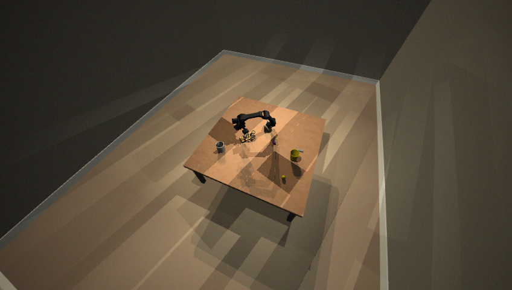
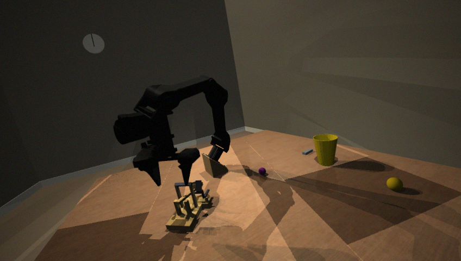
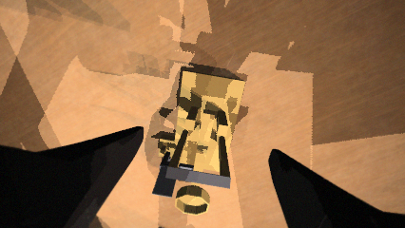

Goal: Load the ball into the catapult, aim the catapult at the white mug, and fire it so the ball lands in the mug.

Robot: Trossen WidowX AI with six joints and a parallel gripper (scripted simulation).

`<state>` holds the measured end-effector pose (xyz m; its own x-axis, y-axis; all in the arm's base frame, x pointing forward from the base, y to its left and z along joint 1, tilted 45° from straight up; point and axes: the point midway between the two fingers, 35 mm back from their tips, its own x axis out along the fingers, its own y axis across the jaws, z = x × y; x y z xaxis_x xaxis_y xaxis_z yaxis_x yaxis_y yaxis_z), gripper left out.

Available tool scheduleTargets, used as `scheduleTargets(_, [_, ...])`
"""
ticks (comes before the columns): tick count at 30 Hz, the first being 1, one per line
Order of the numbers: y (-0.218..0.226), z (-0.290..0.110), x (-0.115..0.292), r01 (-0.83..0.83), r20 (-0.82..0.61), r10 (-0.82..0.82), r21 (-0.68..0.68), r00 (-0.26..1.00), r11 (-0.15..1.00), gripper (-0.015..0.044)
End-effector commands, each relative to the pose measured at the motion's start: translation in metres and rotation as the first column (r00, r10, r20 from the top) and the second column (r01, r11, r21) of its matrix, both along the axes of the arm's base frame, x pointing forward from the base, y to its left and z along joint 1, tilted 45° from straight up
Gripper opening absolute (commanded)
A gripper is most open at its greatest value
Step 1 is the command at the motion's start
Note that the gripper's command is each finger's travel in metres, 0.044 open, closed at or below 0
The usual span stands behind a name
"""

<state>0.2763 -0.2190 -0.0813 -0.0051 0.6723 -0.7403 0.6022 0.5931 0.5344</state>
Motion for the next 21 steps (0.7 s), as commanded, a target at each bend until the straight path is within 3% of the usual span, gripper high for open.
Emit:
scheduleTargets(1, [0.007, -0.006, 0.000, -0.007, -0.011, 0.007, 0.012, 1.000, 1.000, 0.0440])
scheduleTargets(11, [-0.032, 0.037, -0.002, 0.005, -0.018, -0.005, 0.015, 1.000, 1.000, 0.0440])
scheduleTargets(12, [-0.017, 0.024, 0.000, 0.001, -0.021, -0.001, 0.022, 1.000, 1.000, 0.0414])
scheduleTargets(16, [0.021, 0.062, 0.022, -0.051, 0.025, 0.051, -0.006, 0.998, 0.999, 0.0309])
scheduleTargets(21, [0.080, 0.108, 0.037, -0.123, 0.092, 0.125, -0.034, 0.988, 0.992, 0.0300])
